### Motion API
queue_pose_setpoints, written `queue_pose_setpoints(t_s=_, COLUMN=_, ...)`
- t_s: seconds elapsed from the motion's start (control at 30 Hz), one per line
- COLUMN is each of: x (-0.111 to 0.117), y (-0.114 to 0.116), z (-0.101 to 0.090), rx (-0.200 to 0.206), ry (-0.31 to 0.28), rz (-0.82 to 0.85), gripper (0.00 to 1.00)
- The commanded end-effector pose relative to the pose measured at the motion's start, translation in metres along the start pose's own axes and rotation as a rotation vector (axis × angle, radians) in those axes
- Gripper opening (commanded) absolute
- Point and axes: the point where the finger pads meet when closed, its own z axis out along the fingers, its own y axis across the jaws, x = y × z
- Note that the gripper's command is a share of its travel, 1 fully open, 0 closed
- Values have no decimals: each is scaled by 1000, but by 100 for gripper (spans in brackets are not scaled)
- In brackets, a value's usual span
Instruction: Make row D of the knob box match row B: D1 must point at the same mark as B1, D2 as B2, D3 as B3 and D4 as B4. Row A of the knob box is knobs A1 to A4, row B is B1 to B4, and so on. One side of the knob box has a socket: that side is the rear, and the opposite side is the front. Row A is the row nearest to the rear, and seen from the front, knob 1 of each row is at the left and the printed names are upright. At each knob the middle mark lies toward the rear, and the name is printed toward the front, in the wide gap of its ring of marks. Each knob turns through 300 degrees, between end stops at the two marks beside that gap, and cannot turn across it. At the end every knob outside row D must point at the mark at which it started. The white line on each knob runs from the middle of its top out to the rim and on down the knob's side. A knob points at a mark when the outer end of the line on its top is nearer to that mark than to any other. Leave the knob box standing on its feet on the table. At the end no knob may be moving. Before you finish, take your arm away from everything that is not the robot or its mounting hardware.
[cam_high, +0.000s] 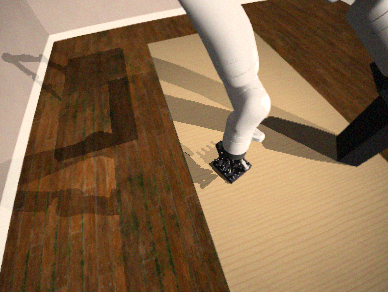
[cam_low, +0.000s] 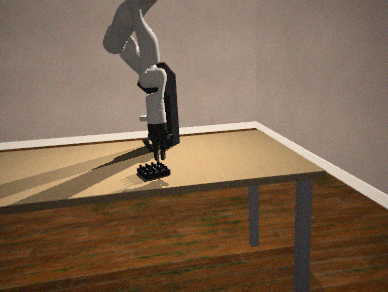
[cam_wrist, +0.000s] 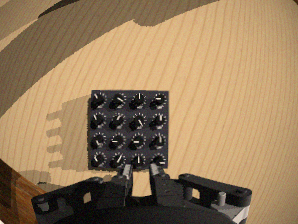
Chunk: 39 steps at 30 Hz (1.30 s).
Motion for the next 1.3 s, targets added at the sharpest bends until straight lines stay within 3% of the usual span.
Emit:
queue_pose_setpoints(t_s=0.0, x=3, y=-2, z=5, rx=4, ry=6, rz=2, gripper=19)
queue_pose_setpoints(t_s=0.6, x=3, y=-2, z=21, rx=4, ry=6, rz=2, gripper=19)
queue_pose_setpoints(t_s=1.27, x=3, y=-2, z=23, rx=4, ry=6, rz=2, gripper=19)
